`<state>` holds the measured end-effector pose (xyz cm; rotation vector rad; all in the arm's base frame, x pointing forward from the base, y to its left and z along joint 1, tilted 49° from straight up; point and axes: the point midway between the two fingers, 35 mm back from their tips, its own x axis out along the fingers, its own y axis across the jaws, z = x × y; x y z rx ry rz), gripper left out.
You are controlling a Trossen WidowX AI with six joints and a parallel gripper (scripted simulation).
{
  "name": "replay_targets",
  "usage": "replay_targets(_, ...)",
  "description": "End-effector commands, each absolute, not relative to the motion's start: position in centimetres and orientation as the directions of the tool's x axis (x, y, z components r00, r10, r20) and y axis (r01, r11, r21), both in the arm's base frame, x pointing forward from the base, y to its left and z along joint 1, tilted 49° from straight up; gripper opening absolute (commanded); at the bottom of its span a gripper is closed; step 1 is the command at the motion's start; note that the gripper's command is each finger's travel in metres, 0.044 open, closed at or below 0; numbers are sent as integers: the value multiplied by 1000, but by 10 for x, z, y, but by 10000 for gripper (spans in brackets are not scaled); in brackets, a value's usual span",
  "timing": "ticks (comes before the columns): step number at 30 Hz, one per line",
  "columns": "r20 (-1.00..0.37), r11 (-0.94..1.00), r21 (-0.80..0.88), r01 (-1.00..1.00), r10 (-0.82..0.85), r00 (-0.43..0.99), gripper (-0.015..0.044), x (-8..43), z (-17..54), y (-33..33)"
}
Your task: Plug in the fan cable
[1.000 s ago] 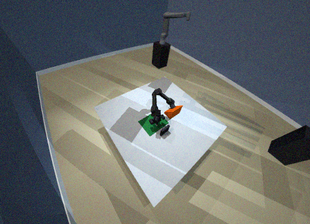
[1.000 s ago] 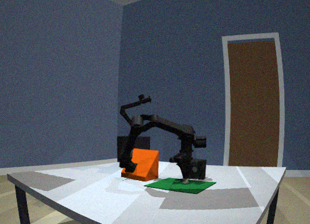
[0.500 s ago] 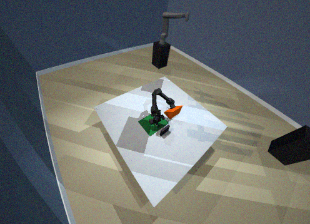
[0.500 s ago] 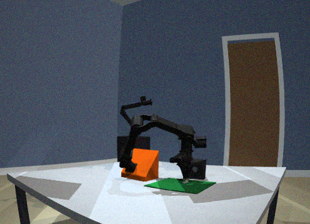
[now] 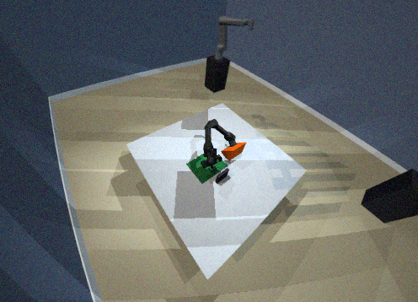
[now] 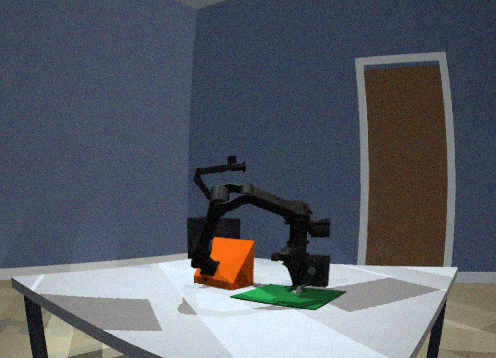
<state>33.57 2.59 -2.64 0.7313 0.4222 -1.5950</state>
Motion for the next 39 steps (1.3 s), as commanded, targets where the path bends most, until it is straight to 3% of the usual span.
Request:
replay_targets(1,-666,-157,138,978,-746,-26,0,336,-27,25)
replay_targets(33,-665,-157,138,978,-746,-26,0,335,-39,11)
replay_targets(39,-668,-162,139,977,-743,-28,157,335,-37,14)
